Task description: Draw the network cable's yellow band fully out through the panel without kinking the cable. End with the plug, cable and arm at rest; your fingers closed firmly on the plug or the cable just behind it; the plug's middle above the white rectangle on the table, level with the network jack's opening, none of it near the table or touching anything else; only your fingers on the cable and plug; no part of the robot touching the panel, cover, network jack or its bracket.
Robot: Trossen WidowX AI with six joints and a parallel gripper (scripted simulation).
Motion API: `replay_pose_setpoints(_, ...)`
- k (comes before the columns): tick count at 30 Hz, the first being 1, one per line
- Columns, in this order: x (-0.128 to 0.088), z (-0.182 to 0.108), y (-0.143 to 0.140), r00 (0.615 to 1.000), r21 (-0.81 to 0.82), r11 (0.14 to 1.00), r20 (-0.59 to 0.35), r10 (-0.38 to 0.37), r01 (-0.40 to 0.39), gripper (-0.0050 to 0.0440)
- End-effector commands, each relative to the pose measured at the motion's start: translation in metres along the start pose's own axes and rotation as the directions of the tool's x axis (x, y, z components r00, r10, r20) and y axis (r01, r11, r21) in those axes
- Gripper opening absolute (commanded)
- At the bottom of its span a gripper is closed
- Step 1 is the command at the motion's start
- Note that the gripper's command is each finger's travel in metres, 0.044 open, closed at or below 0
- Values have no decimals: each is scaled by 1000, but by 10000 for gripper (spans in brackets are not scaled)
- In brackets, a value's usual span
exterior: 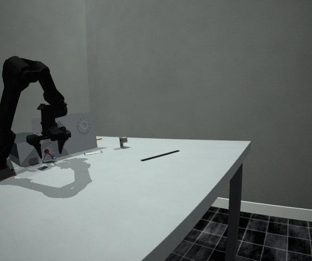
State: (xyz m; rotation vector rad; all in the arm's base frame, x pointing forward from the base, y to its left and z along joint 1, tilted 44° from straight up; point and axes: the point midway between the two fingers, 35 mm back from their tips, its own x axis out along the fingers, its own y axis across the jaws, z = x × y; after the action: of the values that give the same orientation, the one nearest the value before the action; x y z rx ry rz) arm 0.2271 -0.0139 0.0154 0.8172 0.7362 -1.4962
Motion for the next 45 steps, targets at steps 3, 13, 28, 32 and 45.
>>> replay_pose_setpoints(3, 10, 3, 0, 1000, -1, 1000, 6, 0, 0, 440)
replay_pose_setpoints(13, 24, 6, -1, 1000, -1, 1000, 7, -1, 1, 440)
replay_pose_setpoints(28, 24, 6, 2, 1000, 9, 1000, -1, 12, -11, 200)
replay_pose_setpoints(32, 24, 6, 2, 1000, 9, 1000, -1, 12, -11, 152)
replay_pose_setpoints(45, 24, 6, 2, 1000, 9, 1000, -1, 12, -11, 37)
